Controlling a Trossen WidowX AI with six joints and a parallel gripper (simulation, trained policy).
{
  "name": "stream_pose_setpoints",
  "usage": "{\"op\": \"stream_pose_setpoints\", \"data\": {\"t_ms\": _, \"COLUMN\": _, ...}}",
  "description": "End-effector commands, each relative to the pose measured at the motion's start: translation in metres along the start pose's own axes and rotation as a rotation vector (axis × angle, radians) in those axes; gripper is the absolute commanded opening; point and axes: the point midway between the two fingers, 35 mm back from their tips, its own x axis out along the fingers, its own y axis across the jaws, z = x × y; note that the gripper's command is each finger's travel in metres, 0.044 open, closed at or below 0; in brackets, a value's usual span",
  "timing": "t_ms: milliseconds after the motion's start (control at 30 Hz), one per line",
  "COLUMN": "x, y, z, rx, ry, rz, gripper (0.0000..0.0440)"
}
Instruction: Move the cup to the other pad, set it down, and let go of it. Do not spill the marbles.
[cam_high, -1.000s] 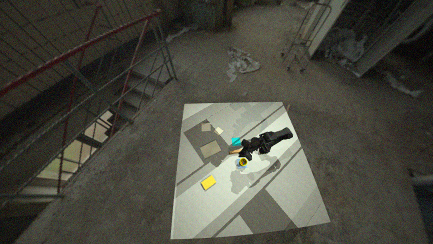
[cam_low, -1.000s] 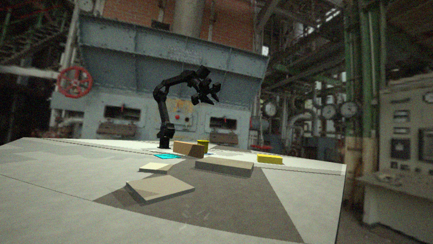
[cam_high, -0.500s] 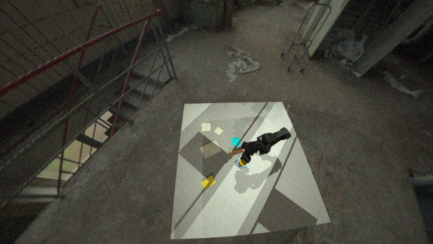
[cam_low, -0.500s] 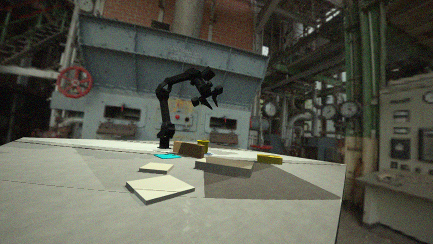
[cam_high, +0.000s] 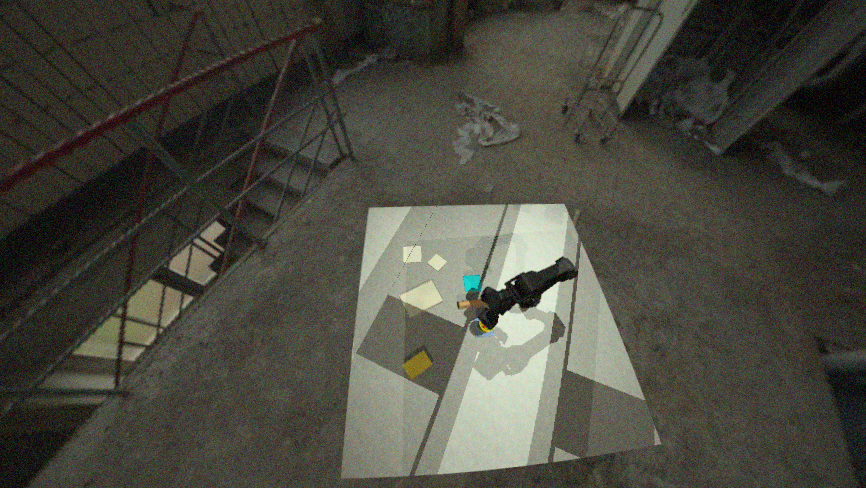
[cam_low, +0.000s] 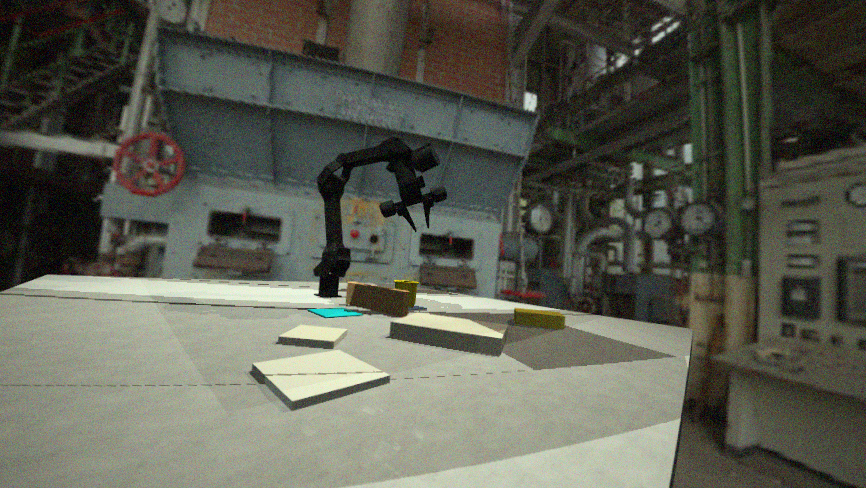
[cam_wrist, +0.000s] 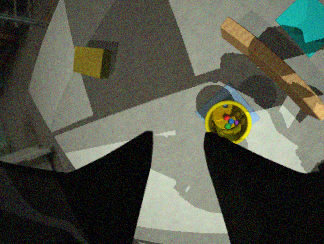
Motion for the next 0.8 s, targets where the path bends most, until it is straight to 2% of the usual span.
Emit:
{"op": "stream_pose_setpoints", "data": {"t_ms": 0, "x": 0.005, "y": -0.005, "z": -0.002, "rx": 0.018, "ry": 0.012, "rz": -0.054, "gripper": 0.016}}
{"op": "stream_pose_setpoints", "data": {"t_ms": 767, "x": 0.038, "y": -0.047, "z": -0.014, "rx": 0.098, "ry": 0.076, "rz": -0.39, "gripper": 0.017}}
